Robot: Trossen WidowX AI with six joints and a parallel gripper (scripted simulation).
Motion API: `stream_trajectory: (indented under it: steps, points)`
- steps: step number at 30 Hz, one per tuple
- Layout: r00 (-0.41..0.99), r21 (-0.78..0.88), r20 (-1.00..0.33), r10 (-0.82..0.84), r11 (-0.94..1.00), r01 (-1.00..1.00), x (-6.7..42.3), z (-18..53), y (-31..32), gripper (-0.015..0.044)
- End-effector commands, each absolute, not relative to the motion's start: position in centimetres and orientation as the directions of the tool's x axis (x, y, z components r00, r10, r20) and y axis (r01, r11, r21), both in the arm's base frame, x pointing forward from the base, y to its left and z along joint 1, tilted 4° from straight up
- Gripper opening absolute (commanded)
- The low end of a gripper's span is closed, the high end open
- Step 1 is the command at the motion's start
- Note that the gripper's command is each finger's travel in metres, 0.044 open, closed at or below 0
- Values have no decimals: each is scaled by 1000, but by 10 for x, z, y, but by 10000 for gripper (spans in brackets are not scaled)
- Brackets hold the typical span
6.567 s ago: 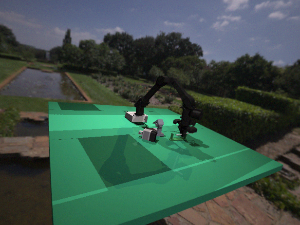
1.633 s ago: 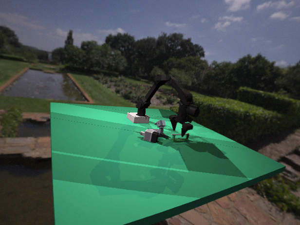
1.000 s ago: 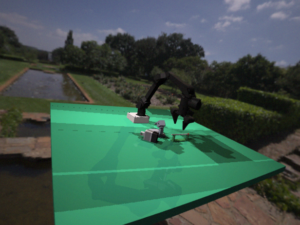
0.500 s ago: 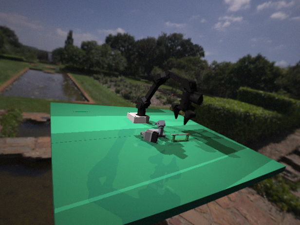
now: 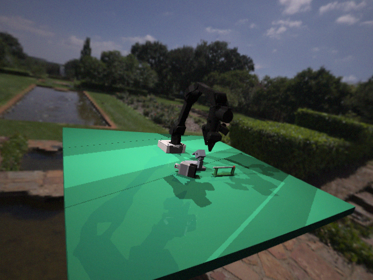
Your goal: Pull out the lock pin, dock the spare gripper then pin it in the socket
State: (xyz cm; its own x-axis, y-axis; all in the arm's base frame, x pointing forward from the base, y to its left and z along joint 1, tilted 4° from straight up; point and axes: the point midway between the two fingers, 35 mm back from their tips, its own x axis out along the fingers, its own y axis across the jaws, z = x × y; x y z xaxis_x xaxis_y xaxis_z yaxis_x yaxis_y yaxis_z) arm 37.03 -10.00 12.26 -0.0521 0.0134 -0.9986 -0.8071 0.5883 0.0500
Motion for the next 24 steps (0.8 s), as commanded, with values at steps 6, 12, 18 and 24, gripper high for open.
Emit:
stream_trajectory:
  steps: [6,12,18,24]
  points:
    - [-37,-29,-998,-56,855,-518,314,122,-191,440]
    - [-37,-29,-998,-56,855,-518,314,109,-191,440]
    - [-37,-29,-998,-56,855,-518,312,79,-191,440]
    - [-37,-29,-998,-56,855,-518,309,58,-191,440]
